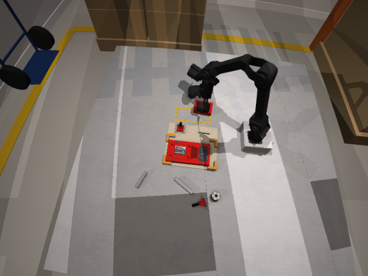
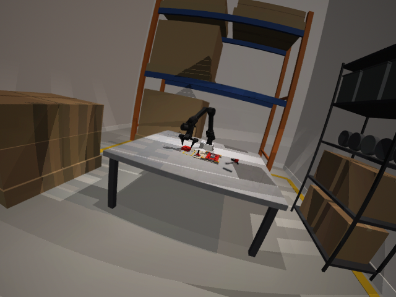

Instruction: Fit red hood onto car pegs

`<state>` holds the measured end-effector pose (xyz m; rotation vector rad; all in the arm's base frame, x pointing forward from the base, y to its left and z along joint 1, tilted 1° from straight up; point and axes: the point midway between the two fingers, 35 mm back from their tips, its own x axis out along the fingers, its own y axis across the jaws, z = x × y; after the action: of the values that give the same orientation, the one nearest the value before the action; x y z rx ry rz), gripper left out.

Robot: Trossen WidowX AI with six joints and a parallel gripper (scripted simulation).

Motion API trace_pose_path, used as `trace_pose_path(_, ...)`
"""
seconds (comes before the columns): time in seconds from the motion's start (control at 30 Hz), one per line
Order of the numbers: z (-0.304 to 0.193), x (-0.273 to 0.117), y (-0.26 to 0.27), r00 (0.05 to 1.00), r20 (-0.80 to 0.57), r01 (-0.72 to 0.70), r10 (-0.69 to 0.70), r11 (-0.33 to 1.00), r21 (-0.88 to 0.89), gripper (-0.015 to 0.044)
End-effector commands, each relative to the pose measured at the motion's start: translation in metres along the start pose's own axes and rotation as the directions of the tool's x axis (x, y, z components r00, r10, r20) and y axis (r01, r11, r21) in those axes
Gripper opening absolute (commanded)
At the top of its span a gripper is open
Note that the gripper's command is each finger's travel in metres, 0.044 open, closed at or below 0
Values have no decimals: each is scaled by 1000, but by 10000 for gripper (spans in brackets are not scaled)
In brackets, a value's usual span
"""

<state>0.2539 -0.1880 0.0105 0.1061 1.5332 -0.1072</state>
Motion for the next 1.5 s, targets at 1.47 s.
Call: trace_pose_path(1.47,-2,23,2,1000,-5,-7,7,1000,0,440)
